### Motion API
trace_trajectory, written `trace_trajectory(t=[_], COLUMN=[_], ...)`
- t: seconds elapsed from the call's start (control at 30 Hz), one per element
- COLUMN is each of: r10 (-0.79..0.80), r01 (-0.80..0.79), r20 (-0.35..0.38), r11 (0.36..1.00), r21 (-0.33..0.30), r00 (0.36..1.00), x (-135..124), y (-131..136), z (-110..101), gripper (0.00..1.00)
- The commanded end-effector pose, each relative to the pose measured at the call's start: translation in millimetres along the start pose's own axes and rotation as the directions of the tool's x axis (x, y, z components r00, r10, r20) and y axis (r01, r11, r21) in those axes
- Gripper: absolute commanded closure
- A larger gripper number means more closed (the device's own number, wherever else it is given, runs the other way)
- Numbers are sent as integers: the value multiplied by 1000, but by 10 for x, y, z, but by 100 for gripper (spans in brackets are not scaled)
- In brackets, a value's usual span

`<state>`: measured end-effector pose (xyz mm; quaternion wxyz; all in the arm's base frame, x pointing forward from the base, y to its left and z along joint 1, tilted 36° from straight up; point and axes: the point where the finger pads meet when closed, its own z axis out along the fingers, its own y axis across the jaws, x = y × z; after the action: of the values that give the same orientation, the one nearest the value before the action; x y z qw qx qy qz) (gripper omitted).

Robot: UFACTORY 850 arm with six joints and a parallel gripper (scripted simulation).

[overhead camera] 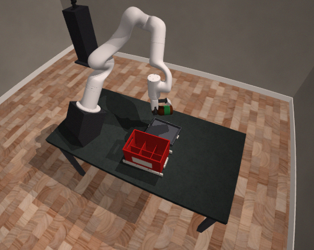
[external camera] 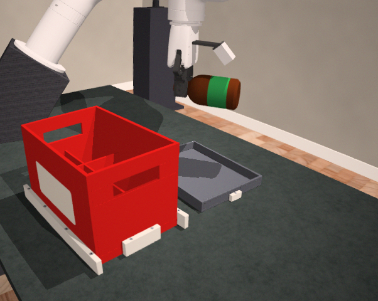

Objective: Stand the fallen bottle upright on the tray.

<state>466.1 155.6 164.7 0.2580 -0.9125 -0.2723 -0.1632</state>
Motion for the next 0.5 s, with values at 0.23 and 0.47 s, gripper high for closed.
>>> trace_trajectory(t=[0.23,0.47], r10=[-6,-69], r01=[6,69], r20=[-1,-1], r11=[1000,998], r21=[-1,-1], r00=[1000,998], x=[7,7], y=[3,3], z=[-5,-5], gripper=[100,100])
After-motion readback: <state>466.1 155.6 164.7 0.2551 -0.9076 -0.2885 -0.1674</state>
